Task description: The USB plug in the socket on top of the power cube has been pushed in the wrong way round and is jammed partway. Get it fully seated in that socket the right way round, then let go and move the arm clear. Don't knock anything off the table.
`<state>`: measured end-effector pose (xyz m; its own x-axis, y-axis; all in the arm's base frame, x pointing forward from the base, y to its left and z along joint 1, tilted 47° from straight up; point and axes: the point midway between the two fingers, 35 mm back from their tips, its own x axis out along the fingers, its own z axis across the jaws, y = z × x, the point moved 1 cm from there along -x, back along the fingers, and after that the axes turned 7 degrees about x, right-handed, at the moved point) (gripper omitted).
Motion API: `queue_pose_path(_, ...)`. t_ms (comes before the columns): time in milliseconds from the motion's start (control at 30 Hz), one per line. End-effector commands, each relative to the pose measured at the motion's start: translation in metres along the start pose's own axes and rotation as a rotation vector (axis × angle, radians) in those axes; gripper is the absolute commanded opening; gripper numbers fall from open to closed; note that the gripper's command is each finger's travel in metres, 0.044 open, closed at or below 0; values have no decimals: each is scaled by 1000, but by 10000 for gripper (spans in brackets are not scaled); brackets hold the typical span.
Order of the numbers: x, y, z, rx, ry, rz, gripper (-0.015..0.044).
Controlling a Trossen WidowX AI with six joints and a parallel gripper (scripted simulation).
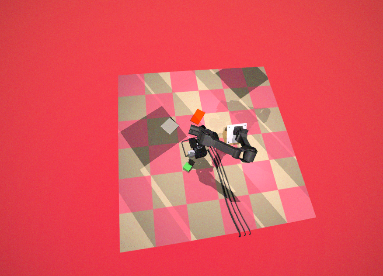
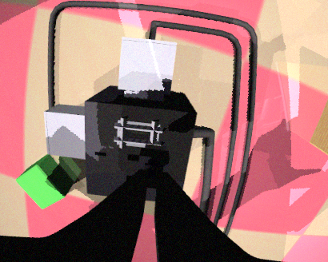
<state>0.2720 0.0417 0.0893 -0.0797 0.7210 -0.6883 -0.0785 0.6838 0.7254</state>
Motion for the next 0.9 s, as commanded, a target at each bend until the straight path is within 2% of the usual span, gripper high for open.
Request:
queue_pose_path(0, 0, 0, 2, 0, -4, 3, 0)
queue_pose_path(867, 3, -1, 7, -12, -5, 3, 0)
